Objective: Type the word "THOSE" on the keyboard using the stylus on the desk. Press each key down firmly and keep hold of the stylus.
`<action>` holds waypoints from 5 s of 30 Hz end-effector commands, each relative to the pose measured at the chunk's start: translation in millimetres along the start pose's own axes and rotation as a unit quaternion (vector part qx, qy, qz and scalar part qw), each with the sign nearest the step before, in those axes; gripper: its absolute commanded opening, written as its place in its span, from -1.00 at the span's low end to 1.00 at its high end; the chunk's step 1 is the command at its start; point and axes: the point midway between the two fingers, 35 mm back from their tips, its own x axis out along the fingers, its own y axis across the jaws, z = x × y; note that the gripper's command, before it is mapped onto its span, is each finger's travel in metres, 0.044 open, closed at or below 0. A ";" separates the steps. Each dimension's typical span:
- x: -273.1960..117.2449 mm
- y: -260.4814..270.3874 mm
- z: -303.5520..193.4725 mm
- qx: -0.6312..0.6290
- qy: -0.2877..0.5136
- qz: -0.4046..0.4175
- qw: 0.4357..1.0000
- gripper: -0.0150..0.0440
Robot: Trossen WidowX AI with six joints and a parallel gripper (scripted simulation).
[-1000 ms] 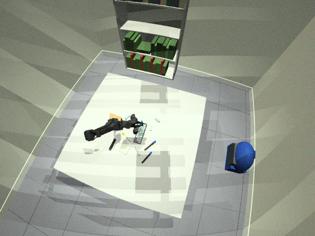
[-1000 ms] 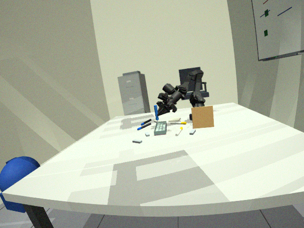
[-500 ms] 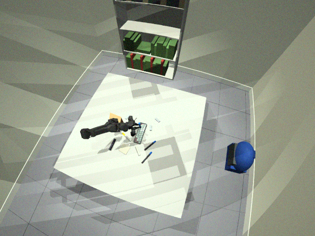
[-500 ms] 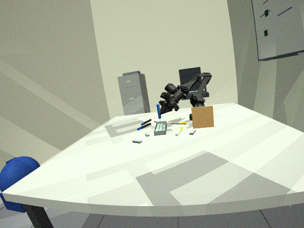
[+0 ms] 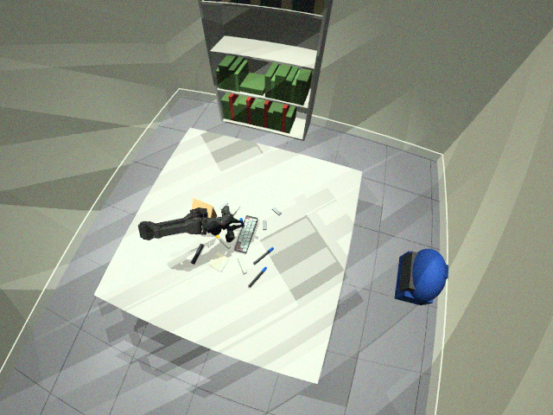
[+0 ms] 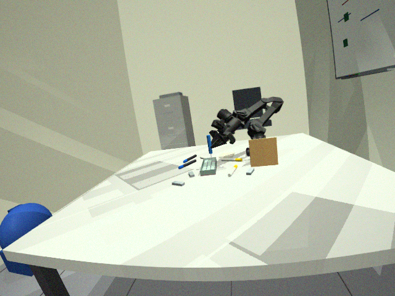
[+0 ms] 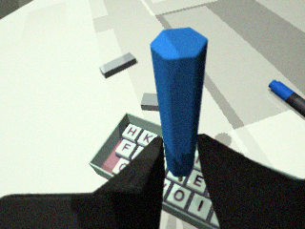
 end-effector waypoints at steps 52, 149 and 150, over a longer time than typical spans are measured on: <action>10.3 0.4 -17.7 -0.003 0.002 0.003 1.000 -0.22; 1.8 3.1 -4.3 -0.006 0.001 0.005 1.000 -0.32; 1.9 2.4 -4.1 -0.006 0.001 0.005 1.000 -0.41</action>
